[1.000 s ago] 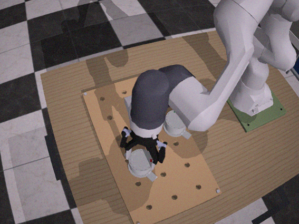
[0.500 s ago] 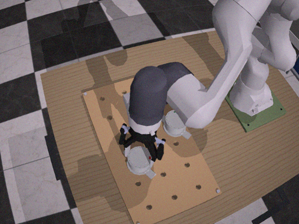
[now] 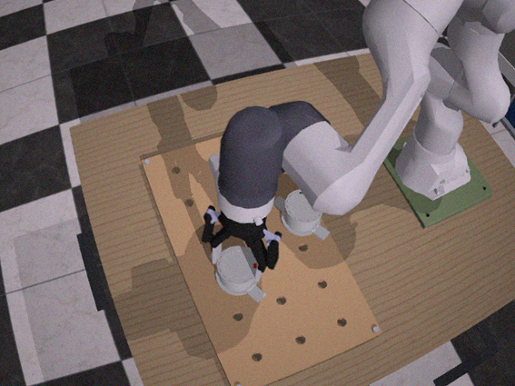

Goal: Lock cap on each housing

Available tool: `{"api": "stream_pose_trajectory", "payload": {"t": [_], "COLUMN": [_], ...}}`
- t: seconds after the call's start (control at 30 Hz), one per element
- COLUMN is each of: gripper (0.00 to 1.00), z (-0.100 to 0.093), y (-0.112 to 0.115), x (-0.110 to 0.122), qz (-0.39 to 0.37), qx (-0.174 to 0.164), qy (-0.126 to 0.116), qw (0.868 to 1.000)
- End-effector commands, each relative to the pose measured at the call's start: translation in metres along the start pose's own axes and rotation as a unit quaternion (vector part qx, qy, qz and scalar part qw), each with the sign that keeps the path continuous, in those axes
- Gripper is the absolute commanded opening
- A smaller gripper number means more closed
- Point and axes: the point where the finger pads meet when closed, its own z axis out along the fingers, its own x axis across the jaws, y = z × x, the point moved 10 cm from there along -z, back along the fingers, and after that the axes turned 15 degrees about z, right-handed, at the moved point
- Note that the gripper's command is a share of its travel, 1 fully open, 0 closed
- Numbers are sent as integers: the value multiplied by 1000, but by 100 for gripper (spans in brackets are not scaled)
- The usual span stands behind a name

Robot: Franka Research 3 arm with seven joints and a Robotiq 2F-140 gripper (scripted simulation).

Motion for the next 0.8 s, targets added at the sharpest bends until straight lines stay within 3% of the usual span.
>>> {"api": "stream_pose_trajectory", "payload": {"t": [0.0, 0.77], "gripper": [10, 10], "z": [2, 2], "y": [-5, -21], "x": [-6, -34], "qz": [-4, -4], "qx": [2, 2], "qy": [0, 0], "qw": [1000, 1000]}}
